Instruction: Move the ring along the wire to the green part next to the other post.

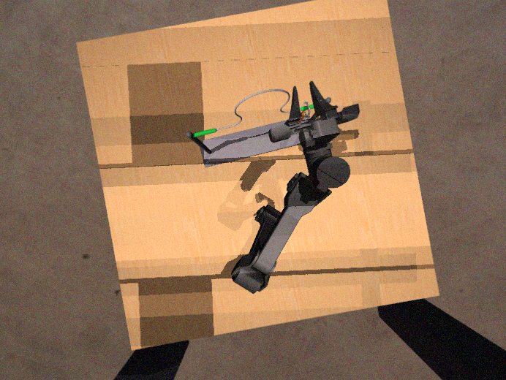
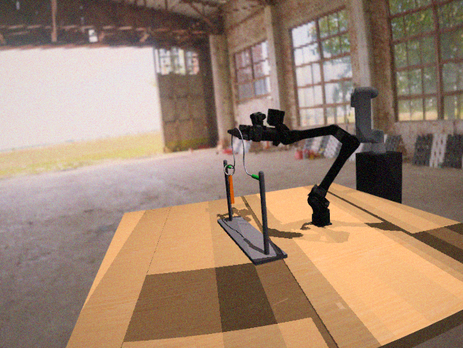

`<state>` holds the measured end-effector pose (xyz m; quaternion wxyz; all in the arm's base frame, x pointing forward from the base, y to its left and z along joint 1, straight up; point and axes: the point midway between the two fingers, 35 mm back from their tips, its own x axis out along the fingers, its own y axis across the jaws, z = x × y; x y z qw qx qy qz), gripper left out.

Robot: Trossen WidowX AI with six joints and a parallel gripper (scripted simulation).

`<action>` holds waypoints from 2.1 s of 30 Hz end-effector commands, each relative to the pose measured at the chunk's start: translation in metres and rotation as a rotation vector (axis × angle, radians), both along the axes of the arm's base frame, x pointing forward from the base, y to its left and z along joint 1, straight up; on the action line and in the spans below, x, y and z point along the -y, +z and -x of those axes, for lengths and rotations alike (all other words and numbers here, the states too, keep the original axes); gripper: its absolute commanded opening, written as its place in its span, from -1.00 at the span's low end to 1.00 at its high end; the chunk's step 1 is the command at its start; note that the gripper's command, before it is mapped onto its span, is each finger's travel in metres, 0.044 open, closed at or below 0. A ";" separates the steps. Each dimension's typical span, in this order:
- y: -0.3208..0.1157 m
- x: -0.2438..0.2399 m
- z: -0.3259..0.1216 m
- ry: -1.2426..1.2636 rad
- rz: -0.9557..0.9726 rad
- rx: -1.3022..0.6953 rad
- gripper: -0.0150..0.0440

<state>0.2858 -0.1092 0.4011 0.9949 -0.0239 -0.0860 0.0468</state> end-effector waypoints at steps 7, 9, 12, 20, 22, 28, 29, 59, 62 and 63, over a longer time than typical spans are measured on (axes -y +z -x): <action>-0.072 0.091 0.000 -0.204 0.057 -0.115 0.05; -0.087 0.106 0.003 -0.235 0.070 -0.138 0.05; -0.104 0.122 0.007 -0.268 0.083 -0.163 0.05; -0.176 0.133 0.022 -0.234 0.025 -0.229 0.05; -0.198 0.131 0.028 -0.215 0.021 -0.243 0.05; -0.255 0.115 0.050 -0.158 0.005 -0.270 0.05; -0.263 0.111 0.054 -0.147 0.006 -0.271 0.05; -0.269 0.055 0.041 -0.036 -0.019 -0.251 0.05; -0.269 0.056 0.039 -0.036 -0.018 -0.251 0.05; -0.269 0.056 0.037 -0.036 -0.018 -0.251 0.05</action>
